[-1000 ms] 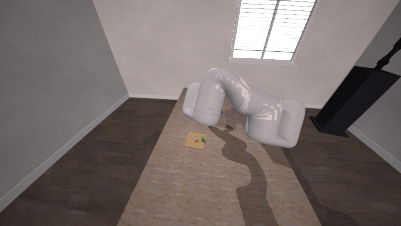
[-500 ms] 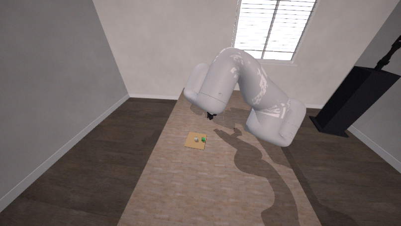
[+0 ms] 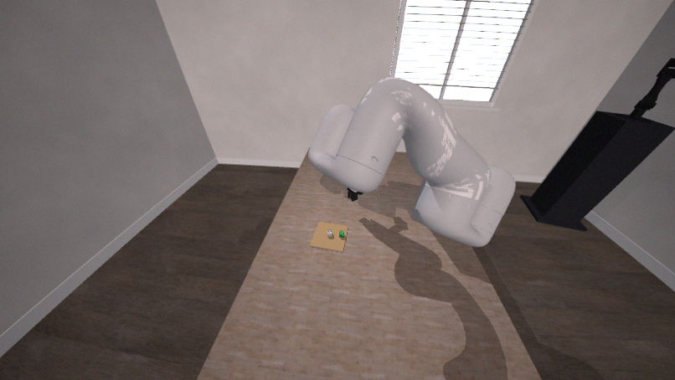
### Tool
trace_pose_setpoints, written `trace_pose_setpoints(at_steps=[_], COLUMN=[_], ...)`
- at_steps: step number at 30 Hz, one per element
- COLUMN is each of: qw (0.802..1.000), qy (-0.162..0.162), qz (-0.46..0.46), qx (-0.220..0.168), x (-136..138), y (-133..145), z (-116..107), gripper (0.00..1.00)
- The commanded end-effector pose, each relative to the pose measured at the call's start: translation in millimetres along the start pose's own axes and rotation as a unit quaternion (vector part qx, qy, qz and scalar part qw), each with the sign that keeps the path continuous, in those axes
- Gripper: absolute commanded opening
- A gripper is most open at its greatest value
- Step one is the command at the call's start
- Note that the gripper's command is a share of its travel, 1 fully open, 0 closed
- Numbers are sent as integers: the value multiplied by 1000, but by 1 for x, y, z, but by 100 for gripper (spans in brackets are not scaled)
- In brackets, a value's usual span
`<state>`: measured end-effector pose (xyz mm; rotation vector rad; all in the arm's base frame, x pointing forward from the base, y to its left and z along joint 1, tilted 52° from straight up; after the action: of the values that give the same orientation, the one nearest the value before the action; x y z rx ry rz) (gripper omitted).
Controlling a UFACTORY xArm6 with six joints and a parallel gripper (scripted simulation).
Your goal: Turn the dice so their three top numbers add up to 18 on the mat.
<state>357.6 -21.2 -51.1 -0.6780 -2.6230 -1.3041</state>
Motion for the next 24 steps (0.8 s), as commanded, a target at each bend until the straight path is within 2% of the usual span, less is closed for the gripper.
trace_pose_setpoints(at_steps=[1, 5, 8, 9, 16, 19, 24], qw=[1000, 995, 992, 988, 971, 971, 952], qy=[-2, -4, -4, -5, -4, -4, -1], qz=[26, 104, 128, 152, 237, 240, 305], qx=[2, 4, 4, 4, 2, 2, -1], x=[-6, -16, -18, -20, -20, -20, -15], y=[16, 62, 76, 91, 147, 149, 193], z=[-2, -4, -5, -5, -5, -5, -5], gripper=[15, 15, 15, 15, 15, 15, 15])
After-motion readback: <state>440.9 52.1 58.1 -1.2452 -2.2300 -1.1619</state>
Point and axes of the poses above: the point where the finger pads meet when closed, its own z axis out along the fingers, its own x axis across the jaws, y = z × x, the point moved 9 cm from there along -z, back along the fingers, and after that the axes turned 12 degrees about -z, right-handed, at the moved point
